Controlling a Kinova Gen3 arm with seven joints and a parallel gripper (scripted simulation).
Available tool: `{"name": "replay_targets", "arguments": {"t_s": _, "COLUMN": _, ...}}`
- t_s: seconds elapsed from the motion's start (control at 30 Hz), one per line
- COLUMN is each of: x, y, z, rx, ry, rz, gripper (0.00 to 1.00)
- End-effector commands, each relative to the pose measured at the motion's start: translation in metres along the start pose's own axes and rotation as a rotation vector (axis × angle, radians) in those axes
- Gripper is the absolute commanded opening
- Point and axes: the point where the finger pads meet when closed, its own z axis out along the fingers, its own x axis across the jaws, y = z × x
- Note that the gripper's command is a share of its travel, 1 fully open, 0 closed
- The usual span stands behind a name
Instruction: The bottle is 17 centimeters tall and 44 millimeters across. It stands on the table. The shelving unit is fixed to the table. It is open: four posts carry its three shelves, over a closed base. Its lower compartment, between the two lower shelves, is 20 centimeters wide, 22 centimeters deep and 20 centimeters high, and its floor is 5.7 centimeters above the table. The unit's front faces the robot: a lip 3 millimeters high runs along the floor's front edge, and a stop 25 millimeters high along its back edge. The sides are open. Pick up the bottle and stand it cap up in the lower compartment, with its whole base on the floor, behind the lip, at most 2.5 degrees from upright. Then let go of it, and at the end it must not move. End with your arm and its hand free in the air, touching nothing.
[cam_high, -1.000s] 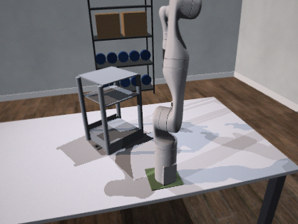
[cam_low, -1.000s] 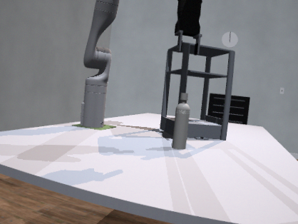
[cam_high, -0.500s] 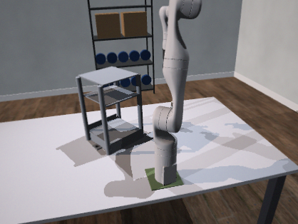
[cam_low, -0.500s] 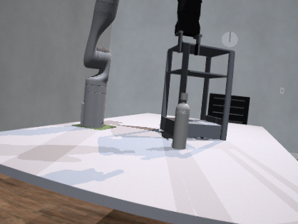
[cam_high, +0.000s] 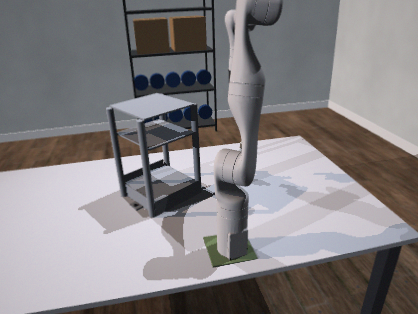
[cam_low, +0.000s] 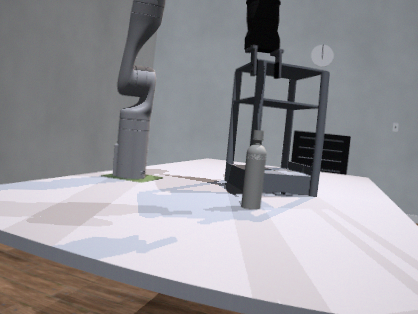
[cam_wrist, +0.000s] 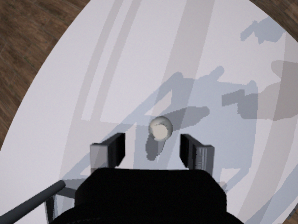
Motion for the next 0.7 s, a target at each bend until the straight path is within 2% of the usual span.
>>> {"name": "replay_targets", "arguments": {"t_s": 0.0, "x": 0.0041, "y": -0.0005, "z": -0.0021, "rx": 0.014, "ry": -0.011, "rz": -0.004, "gripper": 1.00}}
{"name": "replay_targets", "arguments": {"t_s": 0.23, "x": 0.0042, "y": -0.0004, "z": -0.0010, "rx": 0.036, "ry": -0.044, "rz": -0.038, "gripper": 1.00}}
{"name": "replay_targets", "arguments": {"t_s": 0.67, "x": 0.0040, "y": 0.0000, "z": 0.0035, "rx": 0.097, "ry": -0.151, "rz": -0.146, "gripper": 1.00}}
